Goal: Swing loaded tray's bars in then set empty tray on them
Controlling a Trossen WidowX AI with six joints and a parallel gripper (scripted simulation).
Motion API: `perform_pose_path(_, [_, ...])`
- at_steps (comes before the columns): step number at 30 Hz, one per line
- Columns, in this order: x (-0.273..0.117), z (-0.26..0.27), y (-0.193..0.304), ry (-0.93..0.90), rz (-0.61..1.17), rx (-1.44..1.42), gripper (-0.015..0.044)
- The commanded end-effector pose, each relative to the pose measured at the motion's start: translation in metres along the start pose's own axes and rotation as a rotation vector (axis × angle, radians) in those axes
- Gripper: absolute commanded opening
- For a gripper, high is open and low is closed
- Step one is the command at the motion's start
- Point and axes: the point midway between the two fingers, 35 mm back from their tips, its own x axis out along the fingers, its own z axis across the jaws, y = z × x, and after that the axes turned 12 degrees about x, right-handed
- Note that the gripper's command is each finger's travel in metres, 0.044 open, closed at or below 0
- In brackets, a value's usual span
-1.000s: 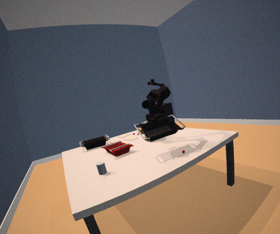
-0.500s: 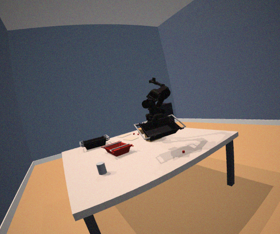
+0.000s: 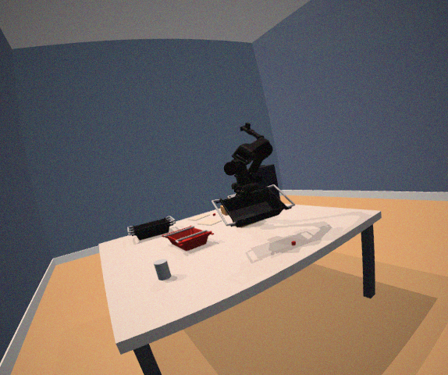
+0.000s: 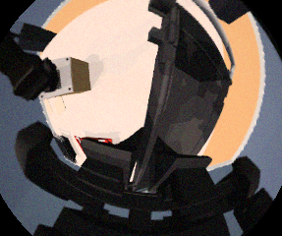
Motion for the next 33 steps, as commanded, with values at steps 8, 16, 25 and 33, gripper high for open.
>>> perform_pose_path(8, [0.002, -0.003, 0.04, -0.01, 0.027, 0.148, 0.0])
perform_pose_path(16, [0.004, 0.001, 0.072, -0.026, 0.04, 0.267, 0.0])
perform_pose_path(25, [0.006, 0.011, 0.108, -0.039, 0.05, 0.402, 0.0])
perform_pose_path(33, [0.006, 0.025, 0.139, -0.046, 0.055, 0.523, 0.0])
